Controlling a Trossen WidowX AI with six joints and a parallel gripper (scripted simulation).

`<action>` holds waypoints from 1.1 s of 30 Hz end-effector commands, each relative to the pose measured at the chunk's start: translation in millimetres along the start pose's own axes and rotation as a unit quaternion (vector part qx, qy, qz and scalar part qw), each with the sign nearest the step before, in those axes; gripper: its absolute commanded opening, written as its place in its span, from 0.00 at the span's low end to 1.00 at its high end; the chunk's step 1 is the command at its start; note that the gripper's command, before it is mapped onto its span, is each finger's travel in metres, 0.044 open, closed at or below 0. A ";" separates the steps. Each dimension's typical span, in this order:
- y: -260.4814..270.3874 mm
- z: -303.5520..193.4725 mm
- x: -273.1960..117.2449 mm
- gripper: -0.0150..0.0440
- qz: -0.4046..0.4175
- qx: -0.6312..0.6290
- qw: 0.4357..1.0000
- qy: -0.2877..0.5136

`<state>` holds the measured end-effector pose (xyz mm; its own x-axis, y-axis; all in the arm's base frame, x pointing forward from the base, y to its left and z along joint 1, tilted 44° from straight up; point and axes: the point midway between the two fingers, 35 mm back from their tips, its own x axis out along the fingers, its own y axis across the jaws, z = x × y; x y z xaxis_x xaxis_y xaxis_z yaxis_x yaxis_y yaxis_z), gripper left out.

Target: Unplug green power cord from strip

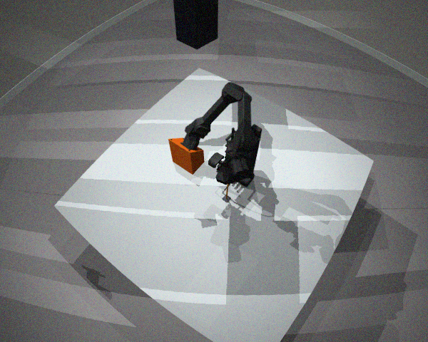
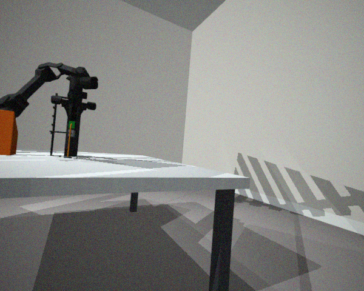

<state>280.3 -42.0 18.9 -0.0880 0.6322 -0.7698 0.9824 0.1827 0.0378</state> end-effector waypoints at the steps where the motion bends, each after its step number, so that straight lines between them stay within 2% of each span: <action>1: -8.1 -4.5 1.5 0.53 -0.001 0.050 0.998 0.031; 13: -6.5 -6.5 1.3 0.53 -0.001 0.050 0.998 0.031; 33: -4.1 -38.7 -0.6 0.53 -0.001 0.050 0.998 0.032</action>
<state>273.5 -20.6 40.5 -0.0894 0.6735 -0.7338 0.9936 0.1114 -0.0188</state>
